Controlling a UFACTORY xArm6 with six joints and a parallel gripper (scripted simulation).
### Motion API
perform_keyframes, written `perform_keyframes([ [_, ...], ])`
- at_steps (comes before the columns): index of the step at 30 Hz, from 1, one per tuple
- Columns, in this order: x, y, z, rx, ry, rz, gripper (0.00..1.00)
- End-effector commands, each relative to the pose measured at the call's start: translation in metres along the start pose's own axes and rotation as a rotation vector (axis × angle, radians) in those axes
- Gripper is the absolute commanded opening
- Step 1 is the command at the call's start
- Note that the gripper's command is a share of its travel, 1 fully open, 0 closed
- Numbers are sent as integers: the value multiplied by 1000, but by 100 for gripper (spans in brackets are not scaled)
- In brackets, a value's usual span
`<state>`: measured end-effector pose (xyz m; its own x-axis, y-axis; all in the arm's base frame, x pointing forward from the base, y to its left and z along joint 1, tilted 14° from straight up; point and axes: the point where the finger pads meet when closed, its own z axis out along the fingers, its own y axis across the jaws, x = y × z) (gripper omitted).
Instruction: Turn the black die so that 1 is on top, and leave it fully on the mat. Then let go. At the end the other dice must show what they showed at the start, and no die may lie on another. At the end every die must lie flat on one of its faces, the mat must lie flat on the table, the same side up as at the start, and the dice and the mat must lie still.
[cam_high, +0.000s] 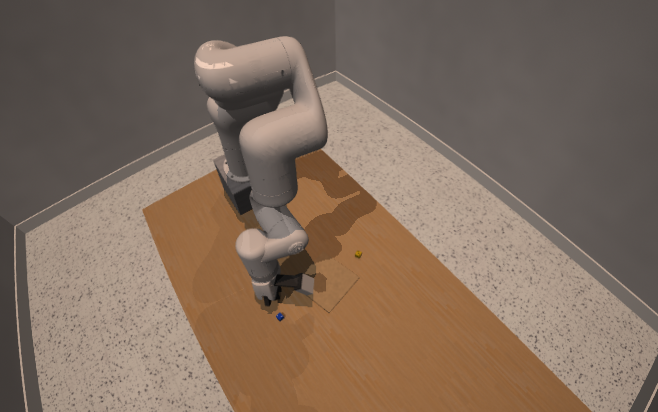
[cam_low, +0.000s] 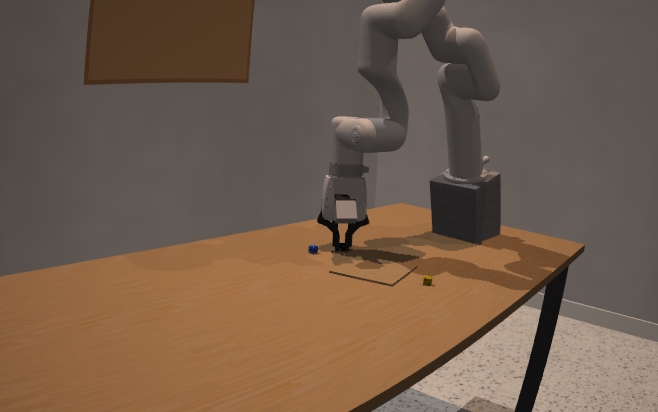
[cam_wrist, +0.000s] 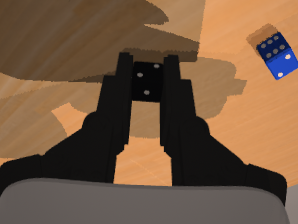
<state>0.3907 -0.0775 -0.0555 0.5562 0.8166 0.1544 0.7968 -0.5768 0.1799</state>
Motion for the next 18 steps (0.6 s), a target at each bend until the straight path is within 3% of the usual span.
perform_keyframes([
  [1,0,1,-1,-2,1,0,11],
  [18,0,1,-7,-2,1,0,11],
])
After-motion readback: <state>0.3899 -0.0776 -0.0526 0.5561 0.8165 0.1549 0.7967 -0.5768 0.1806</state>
